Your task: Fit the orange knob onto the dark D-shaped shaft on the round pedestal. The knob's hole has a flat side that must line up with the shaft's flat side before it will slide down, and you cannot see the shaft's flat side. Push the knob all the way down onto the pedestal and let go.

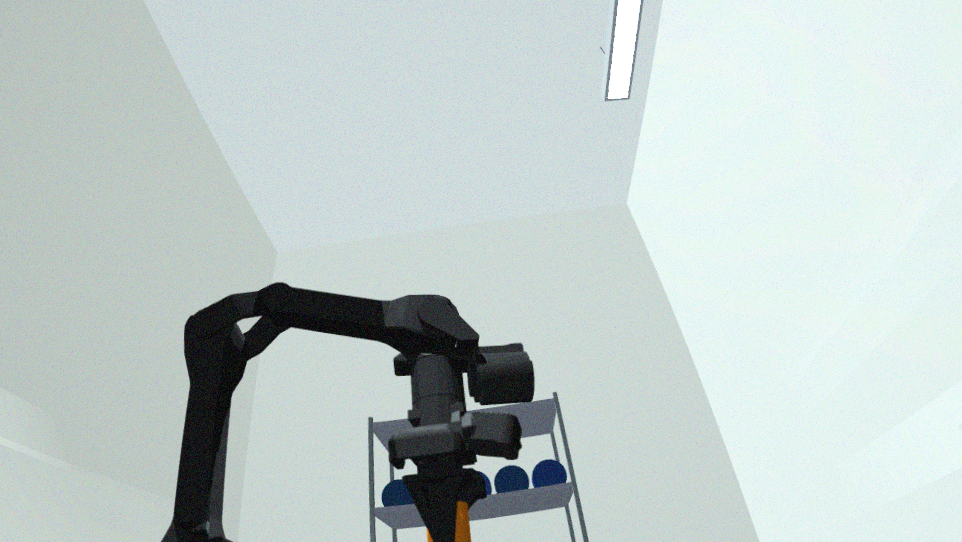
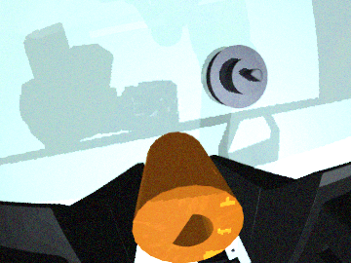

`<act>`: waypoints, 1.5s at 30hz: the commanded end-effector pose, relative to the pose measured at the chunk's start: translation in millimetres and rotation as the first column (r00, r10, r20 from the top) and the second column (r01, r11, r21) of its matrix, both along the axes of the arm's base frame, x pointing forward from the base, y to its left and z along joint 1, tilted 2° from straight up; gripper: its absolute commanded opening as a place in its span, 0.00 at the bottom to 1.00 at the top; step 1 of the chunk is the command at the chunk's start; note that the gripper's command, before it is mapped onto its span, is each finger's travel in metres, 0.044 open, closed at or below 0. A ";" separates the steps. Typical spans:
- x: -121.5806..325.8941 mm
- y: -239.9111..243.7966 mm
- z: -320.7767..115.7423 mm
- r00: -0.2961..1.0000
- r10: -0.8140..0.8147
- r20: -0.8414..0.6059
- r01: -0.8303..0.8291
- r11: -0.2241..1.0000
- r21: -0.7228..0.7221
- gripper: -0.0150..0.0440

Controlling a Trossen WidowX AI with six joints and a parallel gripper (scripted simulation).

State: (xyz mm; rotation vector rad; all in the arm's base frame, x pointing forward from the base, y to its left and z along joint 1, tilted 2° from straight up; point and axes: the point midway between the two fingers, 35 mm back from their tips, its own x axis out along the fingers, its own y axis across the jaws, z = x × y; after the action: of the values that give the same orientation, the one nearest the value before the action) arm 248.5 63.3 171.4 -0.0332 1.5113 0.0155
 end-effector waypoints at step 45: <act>60.1 -97.2 -45.6 1.000 0.011 0.011 -0.011 1.000 -0.010 0.25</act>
State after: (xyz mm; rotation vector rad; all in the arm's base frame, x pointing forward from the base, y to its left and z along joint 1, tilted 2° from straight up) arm 309.2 -33.8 133.0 -0.0476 1.4957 0.0091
